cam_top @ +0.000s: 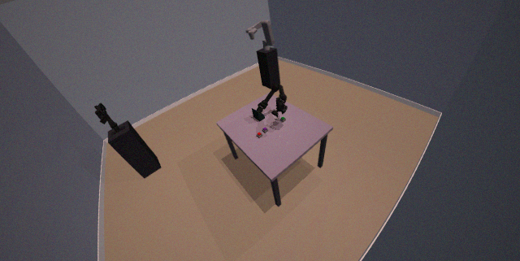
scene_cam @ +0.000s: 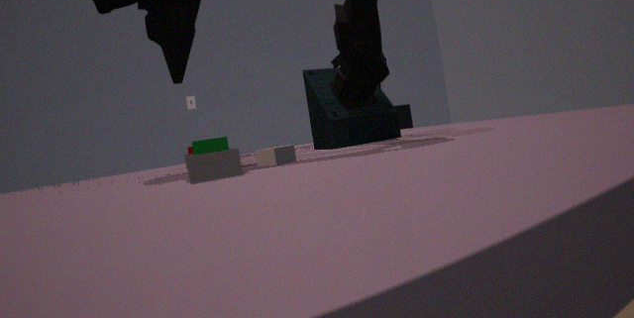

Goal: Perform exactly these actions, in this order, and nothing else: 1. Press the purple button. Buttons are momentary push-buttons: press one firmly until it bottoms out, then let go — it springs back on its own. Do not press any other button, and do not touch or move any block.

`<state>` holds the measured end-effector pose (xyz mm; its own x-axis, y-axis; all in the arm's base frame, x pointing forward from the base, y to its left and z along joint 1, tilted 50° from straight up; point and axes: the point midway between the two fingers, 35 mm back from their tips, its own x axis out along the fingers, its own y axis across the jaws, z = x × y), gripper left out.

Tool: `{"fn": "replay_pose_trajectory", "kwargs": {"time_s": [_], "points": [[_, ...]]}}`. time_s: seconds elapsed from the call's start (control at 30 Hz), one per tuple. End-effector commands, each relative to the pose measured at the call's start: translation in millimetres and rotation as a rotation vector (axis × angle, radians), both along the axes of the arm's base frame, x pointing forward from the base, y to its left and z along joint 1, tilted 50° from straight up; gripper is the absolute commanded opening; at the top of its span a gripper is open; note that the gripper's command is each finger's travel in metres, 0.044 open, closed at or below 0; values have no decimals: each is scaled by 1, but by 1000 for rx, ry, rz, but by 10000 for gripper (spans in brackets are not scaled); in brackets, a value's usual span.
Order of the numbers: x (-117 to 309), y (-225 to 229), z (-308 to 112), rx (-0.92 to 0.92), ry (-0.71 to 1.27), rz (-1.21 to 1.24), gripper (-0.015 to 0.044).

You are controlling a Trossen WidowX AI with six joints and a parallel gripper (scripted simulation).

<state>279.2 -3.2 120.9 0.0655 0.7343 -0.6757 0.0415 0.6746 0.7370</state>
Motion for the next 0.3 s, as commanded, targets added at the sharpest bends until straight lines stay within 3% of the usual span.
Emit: {"fn": "replay_pose_trajectory", "kwargs": {"time_s": [0.0, 0.1, 0.27], "points": [[-19, 39, 56, 22, 1, 0, 400], [-33, 58, 81, 34, 2, 5, 400], [-34, 58, 82, 35, 2, 5, 400]]}}
